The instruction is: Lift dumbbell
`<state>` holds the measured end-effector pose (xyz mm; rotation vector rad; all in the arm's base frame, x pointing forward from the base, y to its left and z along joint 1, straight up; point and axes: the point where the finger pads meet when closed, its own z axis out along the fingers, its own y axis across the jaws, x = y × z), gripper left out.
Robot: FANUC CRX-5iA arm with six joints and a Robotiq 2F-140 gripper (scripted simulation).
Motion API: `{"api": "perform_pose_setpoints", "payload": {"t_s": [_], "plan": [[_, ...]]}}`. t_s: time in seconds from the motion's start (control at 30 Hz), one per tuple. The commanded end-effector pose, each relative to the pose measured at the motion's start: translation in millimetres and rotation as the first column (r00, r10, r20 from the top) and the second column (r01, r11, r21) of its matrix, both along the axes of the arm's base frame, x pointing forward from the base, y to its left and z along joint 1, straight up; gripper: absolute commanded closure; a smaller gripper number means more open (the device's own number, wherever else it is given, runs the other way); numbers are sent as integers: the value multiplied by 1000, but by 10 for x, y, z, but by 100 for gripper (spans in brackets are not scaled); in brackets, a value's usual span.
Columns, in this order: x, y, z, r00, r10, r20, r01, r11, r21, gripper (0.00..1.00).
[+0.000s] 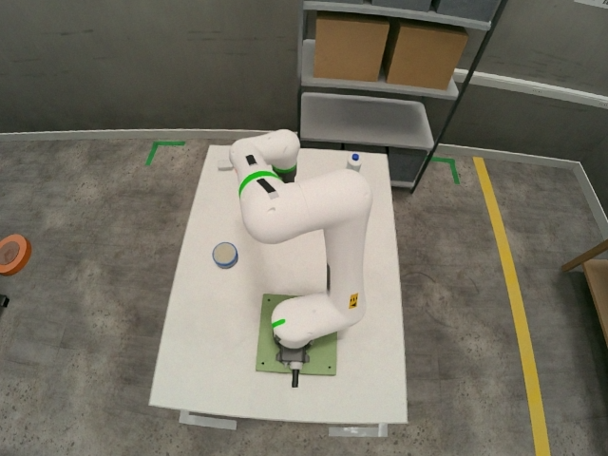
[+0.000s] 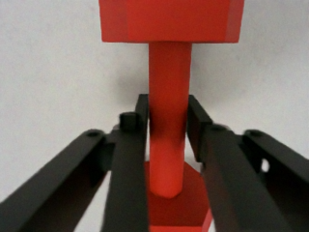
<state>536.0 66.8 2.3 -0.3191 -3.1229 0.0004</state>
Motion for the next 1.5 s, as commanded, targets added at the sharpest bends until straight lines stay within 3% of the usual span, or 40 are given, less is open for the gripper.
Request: {"api": "perform_pose_setpoints", "payload": {"t_s": [0.0,0.9,1.47], "plan": [[6,0,8,1000,0,2,0,1000,0,90],[7,1,19,1000,0,2,0,1000,0,90],[13,4,195,1000,0,2,0,1000,0,90]]}}
